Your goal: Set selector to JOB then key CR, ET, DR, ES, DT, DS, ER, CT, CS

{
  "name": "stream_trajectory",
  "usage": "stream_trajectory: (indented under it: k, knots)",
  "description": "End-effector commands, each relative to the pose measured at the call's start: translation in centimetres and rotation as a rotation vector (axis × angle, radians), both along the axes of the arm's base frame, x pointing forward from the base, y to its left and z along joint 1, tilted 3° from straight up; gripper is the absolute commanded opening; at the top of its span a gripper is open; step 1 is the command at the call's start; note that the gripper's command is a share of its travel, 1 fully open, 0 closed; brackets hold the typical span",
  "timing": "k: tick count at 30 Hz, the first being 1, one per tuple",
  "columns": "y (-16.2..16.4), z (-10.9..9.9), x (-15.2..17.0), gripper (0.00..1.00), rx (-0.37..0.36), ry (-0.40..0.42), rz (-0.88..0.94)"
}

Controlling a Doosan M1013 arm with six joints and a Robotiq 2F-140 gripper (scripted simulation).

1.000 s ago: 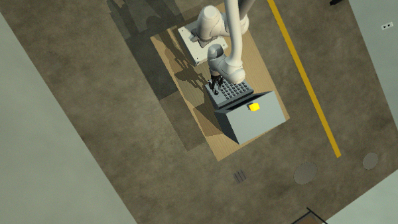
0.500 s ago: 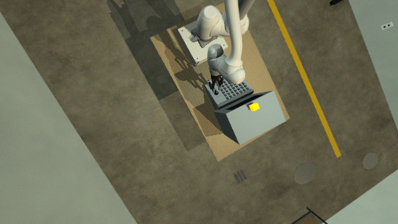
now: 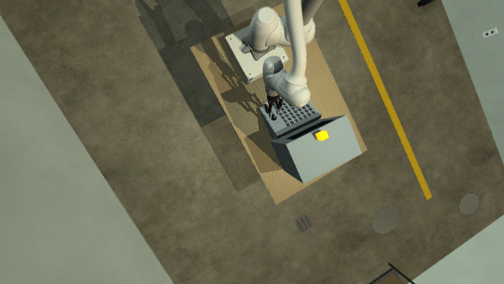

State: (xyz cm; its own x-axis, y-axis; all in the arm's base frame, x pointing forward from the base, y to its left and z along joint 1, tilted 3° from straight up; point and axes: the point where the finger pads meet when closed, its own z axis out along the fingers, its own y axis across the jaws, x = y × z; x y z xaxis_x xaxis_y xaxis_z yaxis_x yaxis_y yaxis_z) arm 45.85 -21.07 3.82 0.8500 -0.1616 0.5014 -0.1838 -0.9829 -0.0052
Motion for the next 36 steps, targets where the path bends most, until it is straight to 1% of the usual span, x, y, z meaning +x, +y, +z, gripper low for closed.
stream_trajectory:
  k: [1,24,36]
  knots:
    - [0.0,-0.1,0.1,0.33,0.000,0.000,0.000]
    - [-0.2,-1.6,0.9,0.33,0.000,0.000,0.000]
    - [-0.2,-1.9,1.1,0.33,0.000,0.000,0.000]
